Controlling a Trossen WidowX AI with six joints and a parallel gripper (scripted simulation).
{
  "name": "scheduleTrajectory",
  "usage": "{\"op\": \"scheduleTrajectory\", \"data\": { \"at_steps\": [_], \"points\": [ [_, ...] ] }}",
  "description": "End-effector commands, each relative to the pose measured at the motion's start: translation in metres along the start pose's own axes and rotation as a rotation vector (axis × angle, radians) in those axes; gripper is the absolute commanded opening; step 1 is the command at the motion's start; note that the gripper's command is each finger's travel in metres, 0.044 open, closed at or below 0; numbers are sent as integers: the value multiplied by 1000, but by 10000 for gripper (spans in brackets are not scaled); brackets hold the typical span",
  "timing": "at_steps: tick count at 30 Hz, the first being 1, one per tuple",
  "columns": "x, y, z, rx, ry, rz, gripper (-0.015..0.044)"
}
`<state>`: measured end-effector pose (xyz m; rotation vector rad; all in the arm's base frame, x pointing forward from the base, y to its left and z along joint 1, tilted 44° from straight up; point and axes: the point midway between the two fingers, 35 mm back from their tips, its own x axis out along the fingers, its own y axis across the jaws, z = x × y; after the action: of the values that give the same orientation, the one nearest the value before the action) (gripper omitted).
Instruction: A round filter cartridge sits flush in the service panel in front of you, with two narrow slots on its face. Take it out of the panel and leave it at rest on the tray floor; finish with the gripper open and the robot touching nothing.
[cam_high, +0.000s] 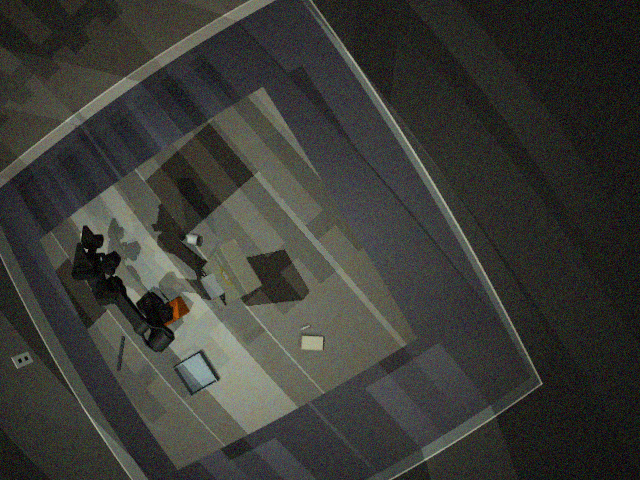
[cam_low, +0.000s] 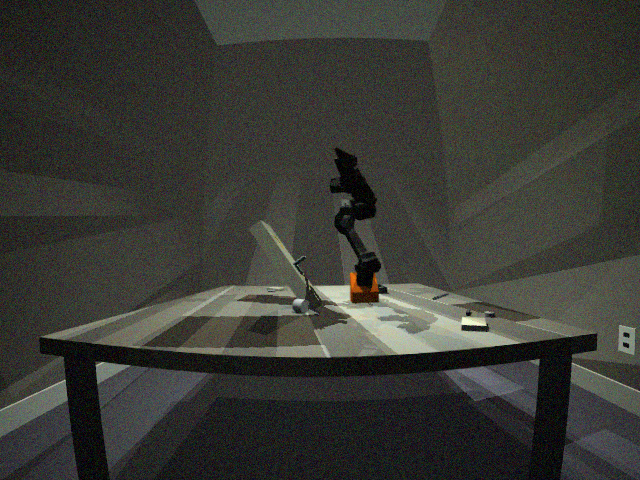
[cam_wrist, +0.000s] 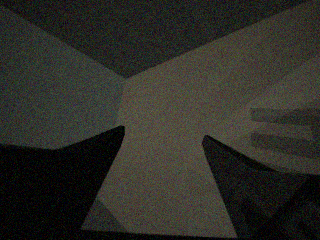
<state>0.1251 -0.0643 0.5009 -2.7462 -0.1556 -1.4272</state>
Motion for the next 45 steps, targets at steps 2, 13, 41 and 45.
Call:
{"op": "scheduleTrajectory", "data": {
  "at_steps": [2, 13, 41, 45],
  "points": [
    [0, -3, -8, -47, 24, 3, 348],
    [-6, -98, -84, -815, 345, -55, 91],
    [6, -174, 232, -2135, 339, -1167, 91],
    [-12, -129, 276, -2104, 221, -1379, 91]
  ]
}}
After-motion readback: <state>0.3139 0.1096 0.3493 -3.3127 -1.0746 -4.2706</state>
